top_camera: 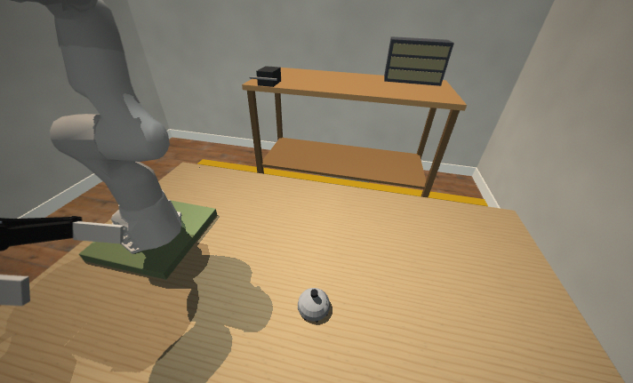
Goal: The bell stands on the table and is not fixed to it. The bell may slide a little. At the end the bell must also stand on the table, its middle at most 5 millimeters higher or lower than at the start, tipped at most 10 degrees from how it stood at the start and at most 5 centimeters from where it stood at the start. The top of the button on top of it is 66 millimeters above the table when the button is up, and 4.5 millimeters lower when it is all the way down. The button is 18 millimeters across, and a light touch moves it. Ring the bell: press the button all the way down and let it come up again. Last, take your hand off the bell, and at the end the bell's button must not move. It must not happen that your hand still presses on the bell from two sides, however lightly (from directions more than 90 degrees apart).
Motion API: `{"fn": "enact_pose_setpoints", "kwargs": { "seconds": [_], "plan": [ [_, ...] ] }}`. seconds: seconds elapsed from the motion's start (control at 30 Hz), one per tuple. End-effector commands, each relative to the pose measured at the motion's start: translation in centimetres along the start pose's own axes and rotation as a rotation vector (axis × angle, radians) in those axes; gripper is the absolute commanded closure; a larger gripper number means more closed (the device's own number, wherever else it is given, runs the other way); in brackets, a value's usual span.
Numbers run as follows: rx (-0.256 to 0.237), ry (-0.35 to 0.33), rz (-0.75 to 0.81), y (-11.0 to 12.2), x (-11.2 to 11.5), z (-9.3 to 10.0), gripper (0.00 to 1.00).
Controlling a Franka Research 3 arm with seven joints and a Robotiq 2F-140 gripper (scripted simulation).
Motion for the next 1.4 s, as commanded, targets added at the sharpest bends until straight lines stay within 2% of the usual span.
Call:
{"fn": "enact_pose_setpoints", "kwargs": {
  "seconds": [0.0, 0.07, 0.13, 0.2, 0.27, 0.53, 0.6, 0.63, 0.93, 1.1, 1.17, 1.2, 1.37],
  "plan": [
    [0.0, 0.0, 0.0, 0.0, 0.0, 0.0, 0.0],
    [0.001, 0.0, 0.0, 0.0, 0.0, 0.0, 0.0],
    [0.025, 0.009, 0.002, 0.4, -0.3, -0.4, 0.0],
    [0.103, 0.037, 0.008, 1.6, -1.2, -1.7, 0.0],
    [0.219, 0.077, 0.025, 3.4, -2.6, -3.4, 0.0],
    [0.523, 0.171, 0.108, 7.7, -5.7, -6.9, 0.0],
    [0.523, 0.171, 0.108, 7.7, -5.7, -6.9, 0.0],
    [0.611, 0.195, 0.143, 8.8, -6.6, -7.7, 0.0],
    [0.914, 0.264, 0.312, 11.9, -9.2, -10.4, 0.0],
    [1.069, 0.288, 0.432, 12.9, -10.4, -12.1, 0.0],
    [1.069, 0.288, 0.432, 12.9, -10.4, -12.1, 0.0],
    [1.14, 0.296, 0.497, 13.3, -10.8, -13.1, 0.0],
    [1.269, 0.302, 0.636, 13.8, -11.5, -15.2, 0.0]
  ]
}}
Point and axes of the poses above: the point where the finger pads meet when closed, its own z axis back along the fingers, its own y axis across the jaws, x = y × z, the point moved 3 cm from there along z, back along the fingers, and after that the axes turned 2 degrees about z, right-handed, at the moved point
